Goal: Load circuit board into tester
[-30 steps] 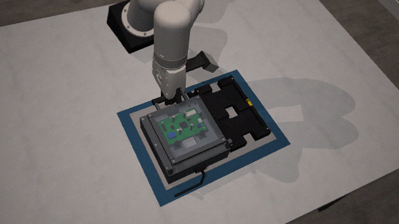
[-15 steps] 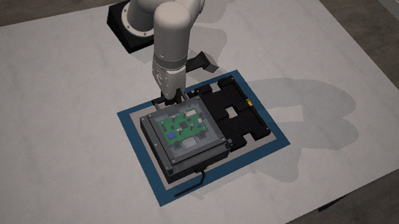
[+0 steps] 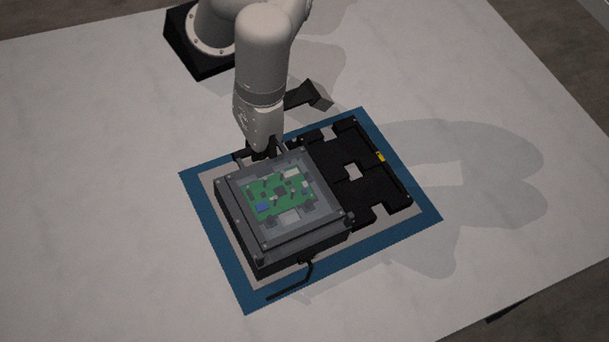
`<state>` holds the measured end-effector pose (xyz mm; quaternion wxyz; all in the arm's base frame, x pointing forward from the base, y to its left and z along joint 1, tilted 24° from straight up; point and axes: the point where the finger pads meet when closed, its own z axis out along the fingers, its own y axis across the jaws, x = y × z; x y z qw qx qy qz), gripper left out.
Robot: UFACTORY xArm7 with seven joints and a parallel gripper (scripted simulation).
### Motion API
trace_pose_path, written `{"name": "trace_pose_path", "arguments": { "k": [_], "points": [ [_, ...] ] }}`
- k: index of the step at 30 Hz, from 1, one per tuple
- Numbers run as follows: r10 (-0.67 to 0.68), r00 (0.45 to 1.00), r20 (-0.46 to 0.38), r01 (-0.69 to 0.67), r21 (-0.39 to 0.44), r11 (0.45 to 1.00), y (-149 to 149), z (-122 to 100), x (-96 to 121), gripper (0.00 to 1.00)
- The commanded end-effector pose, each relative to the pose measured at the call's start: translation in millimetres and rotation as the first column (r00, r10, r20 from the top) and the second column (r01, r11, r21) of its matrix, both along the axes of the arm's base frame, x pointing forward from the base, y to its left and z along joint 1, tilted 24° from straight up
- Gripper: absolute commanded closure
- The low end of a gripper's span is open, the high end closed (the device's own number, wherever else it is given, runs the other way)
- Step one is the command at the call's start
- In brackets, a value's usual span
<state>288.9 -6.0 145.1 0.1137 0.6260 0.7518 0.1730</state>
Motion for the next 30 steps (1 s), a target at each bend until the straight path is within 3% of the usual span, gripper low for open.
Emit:
{"name": "trace_pose_path", "arguments": {
  "k": [1, 30],
  "points": [
    [0.000, 1.000, 0.002, 0.000, 0.000, 1.000, -0.1, 0.8, 0.6, 1.00],
    [0.000, 1.000, 0.002, 0.000, 0.000, 1.000, 0.2, -1.9, 1.8, 1.00]
  ]
}}
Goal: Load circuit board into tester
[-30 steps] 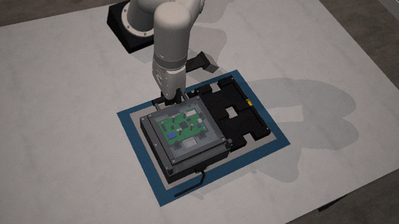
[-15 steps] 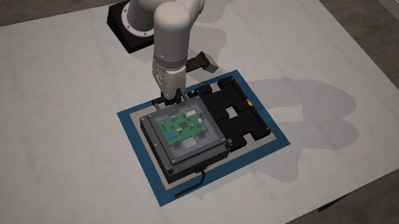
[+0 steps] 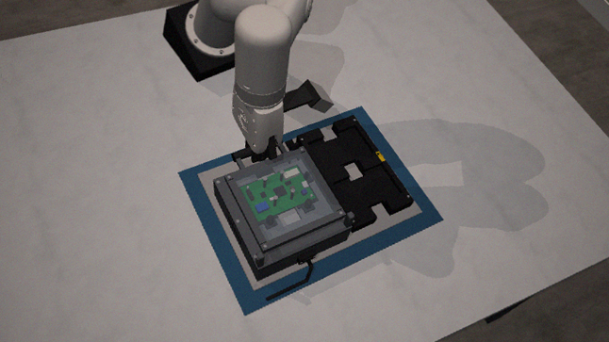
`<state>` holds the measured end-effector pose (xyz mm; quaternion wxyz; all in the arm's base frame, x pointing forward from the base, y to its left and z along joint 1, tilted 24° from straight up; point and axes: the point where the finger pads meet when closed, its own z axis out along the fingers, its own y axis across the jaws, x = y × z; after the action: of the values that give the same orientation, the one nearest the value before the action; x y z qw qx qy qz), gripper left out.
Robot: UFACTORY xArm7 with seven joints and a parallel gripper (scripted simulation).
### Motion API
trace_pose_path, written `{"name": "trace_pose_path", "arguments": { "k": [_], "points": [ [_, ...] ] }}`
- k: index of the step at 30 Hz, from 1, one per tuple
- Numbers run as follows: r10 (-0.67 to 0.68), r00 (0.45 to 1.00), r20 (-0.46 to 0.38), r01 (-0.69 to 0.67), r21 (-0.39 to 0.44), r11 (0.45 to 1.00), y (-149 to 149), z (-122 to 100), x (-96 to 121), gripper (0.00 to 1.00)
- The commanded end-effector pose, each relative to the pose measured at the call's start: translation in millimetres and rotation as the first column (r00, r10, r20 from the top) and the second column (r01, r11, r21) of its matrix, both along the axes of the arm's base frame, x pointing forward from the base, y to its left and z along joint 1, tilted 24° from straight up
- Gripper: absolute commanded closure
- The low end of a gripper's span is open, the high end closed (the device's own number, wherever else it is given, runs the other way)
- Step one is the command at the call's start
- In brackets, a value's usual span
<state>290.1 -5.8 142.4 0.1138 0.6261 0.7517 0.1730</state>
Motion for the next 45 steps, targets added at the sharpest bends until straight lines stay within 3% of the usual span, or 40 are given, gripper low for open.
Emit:
{"name": "trace_pose_path", "arguments": {
  "k": [1, 10, 11, 45],
  "points": [
    [0.000, 1.000, 0.002, 0.000, 0.000, 1.000, 0.1, 0.8, 0.6, 1.00],
    [0.000, 1.000, 0.002, 0.000, 0.000, 1.000, 0.1, 0.8, 0.6, 1.00],
    [0.000, 1.000, 0.002, 0.000, 0.000, 1.000, 0.1, 0.8, 0.6, 0.49],
    [0.000, 1.000, 0.002, 0.000, 0.000, 1.000, 0.1, 0.8, 0.6, 0.49]
  ]
}}
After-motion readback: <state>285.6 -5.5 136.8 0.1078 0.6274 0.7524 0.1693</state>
